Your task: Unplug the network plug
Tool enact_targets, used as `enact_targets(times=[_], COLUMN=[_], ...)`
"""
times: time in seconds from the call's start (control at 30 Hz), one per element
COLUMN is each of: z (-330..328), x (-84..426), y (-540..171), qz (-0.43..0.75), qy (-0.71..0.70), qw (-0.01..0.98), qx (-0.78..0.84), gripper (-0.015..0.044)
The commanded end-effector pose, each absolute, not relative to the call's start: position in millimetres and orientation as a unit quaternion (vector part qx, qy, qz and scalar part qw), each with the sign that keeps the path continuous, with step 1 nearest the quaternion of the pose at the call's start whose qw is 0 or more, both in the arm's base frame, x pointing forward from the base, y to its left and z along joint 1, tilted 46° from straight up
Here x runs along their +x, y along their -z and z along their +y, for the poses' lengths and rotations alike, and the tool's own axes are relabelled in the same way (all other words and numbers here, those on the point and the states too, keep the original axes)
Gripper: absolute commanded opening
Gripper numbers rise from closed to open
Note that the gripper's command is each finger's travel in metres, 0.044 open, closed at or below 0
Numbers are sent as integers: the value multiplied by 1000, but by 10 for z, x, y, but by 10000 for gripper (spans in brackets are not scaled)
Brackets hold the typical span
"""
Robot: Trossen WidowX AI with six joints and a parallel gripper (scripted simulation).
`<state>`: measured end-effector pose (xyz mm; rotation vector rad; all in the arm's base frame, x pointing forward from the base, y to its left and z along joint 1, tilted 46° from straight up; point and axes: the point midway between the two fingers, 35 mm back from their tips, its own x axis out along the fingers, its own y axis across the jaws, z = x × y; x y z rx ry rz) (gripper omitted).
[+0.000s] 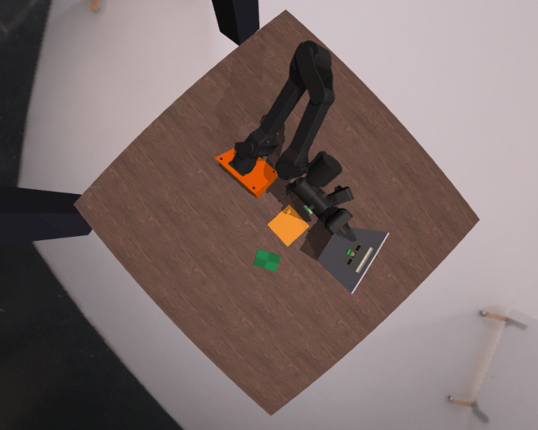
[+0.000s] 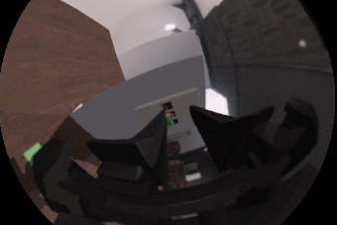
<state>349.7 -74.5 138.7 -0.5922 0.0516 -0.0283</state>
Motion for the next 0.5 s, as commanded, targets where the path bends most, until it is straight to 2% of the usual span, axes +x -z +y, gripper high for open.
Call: enact_targets(times=[0.0, 0.47], z=[-806, -889], x=[3408, 3236], y=[-1215, -975], qz=[32, 40], qy=[13, 13], qw=[947, 930], qx=[-319, -365], gripper=[156, 156])
